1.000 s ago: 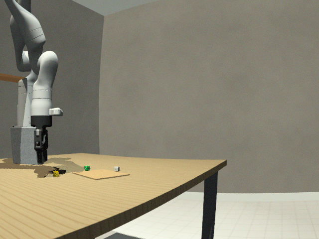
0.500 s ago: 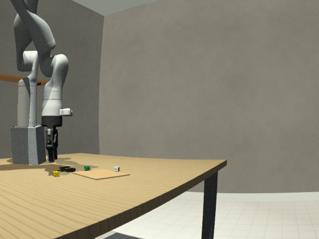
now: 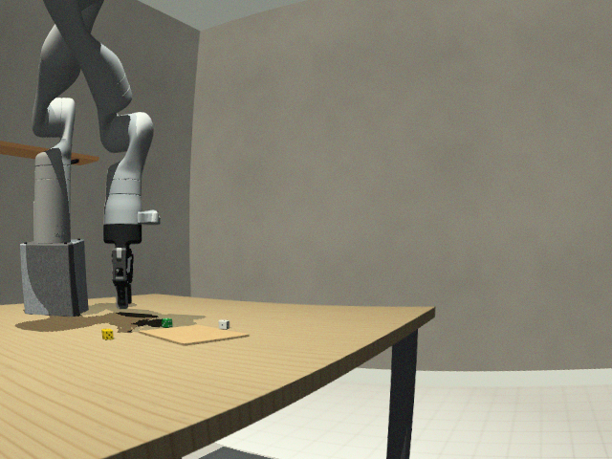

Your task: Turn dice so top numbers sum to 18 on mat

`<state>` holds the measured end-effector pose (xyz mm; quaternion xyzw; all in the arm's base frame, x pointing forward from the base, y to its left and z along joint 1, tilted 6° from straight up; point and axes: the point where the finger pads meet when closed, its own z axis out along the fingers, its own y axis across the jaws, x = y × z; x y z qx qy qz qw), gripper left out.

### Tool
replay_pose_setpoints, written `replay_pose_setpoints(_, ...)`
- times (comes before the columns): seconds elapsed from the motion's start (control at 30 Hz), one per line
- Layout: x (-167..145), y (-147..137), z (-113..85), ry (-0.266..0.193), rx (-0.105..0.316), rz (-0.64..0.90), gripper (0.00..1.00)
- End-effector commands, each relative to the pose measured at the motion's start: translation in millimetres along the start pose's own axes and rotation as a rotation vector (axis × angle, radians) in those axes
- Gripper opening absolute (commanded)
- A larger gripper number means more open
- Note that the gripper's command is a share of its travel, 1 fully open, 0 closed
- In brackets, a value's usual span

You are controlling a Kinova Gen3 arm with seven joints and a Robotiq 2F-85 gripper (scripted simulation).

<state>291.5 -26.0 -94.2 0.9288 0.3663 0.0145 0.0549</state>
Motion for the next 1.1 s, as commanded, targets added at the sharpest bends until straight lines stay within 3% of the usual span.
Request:
replay_pose_setpoints(0.0,8,-14,2.0,0.001,0.010,-0.030,1.00)
replay_pose_setpoints(0.4,23,-35,1.7,0.001,0.010,-0.030,1.00)
replay_pose_setpoints(1.07,24,-36,1.7,0.001,0.010,-0.030,1.00)
